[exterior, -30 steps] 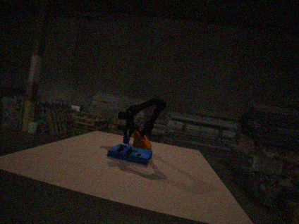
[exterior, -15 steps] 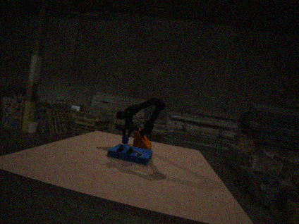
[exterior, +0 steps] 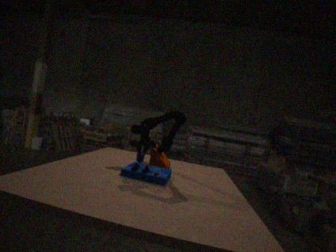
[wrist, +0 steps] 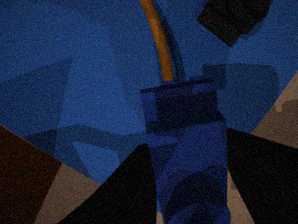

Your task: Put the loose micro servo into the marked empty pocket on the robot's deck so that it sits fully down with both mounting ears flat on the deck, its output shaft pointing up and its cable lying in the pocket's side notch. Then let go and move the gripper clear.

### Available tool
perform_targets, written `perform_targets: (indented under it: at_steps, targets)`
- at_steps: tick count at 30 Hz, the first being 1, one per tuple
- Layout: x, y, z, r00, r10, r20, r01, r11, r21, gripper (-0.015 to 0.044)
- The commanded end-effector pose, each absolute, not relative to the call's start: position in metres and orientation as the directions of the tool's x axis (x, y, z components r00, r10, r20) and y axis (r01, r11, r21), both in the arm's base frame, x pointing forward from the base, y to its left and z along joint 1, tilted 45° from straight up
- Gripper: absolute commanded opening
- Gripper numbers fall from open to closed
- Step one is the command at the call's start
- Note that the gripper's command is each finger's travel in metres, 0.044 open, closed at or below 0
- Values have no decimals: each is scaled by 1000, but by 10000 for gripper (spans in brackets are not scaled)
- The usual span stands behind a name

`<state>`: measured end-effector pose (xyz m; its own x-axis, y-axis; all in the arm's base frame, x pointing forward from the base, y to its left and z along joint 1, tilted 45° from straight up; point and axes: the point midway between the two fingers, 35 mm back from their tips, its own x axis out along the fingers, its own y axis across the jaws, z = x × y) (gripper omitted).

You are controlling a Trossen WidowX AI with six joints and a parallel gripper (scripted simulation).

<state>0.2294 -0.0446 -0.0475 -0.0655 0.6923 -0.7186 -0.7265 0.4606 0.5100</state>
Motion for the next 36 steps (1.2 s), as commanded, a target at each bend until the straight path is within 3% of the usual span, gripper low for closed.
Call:
perform_targets:
  at_steps: [1, 27, 36]
  targets:
    - [228, -30, -33, -66, 696, -715, -720, 462, 517, 0]
    - [222, 60, 55, -67, 701, -710, -719, 459, 521, 0]
    - [222, 62, 57, -68, 701, -710, -660, 502, 559, 0]
